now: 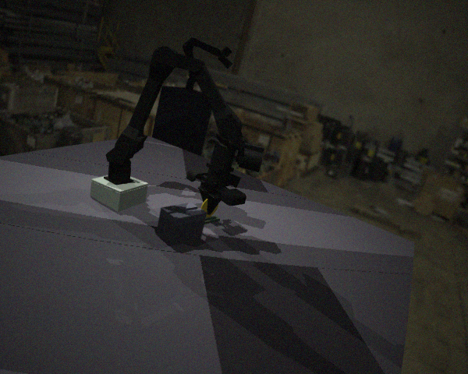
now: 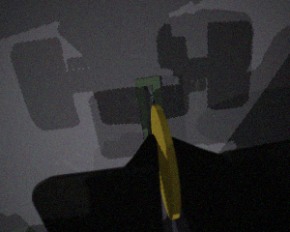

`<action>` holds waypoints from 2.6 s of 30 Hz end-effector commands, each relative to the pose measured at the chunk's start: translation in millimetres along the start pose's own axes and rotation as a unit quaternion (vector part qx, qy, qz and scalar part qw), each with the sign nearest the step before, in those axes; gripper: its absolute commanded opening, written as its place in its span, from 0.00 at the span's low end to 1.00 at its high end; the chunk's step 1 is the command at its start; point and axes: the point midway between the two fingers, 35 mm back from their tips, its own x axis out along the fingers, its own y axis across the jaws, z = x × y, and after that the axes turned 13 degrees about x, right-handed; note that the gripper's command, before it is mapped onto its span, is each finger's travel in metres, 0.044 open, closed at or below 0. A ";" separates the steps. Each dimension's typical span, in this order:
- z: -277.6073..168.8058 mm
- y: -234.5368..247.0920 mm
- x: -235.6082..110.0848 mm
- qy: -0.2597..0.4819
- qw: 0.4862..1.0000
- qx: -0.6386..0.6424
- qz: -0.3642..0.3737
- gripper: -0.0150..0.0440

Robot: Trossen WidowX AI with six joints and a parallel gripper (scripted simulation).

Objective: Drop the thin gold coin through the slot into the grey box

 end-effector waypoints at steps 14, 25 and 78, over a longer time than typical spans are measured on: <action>4.8 -2.5 -43.4 -0.005 1.000 -0.009 -0.004 0.25; 2.9 -0.6 -71.8 -0.004 1.000 -0.016 -0.005 0.25; -91.4 -59.6 -82.7 0.000 1.000 -0.014 -0.009 0.25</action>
